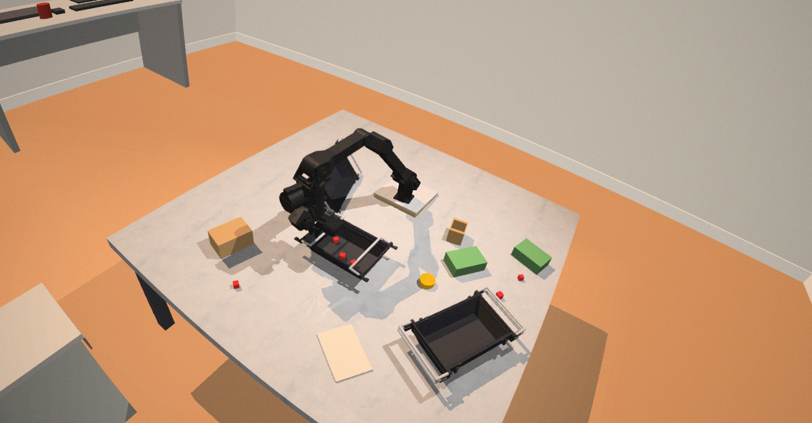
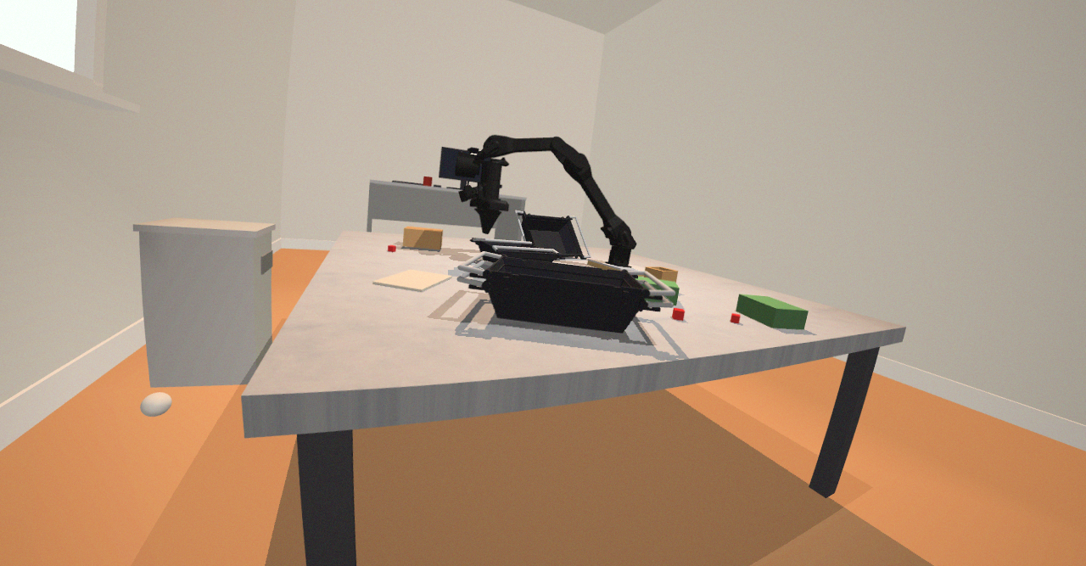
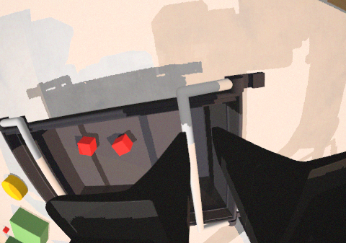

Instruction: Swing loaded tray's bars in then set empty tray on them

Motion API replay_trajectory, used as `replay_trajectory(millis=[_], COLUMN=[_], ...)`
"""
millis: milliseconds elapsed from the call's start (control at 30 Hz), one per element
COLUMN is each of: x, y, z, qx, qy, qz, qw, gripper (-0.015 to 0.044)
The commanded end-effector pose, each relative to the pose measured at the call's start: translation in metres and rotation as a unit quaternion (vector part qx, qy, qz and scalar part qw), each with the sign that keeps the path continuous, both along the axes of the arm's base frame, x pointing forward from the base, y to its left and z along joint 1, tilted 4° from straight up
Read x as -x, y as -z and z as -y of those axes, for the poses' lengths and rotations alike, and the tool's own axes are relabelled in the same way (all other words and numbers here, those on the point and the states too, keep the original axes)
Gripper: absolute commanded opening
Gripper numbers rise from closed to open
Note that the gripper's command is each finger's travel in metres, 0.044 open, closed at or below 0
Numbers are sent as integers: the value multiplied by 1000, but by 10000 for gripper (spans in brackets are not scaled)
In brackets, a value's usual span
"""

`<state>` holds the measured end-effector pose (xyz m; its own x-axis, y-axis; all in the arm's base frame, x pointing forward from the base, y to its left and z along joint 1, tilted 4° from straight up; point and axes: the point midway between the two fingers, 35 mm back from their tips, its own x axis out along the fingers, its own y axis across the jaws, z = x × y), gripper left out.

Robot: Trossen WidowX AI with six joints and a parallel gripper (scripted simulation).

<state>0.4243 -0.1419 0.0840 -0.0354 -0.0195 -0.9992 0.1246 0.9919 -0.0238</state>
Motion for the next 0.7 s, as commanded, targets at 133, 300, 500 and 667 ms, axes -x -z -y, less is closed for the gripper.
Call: replay_trajectory(millis=[133,300,500,667], x=[0,0,0,0], y=[-8,-8,-8,-8], z=[0,0,0,0], qx=[1,1,1,1], qy=[0,0,0,0], qz=[1,1,1,1], qw=[1000,1000,1000,1000], gripper=[80,80,80,80])
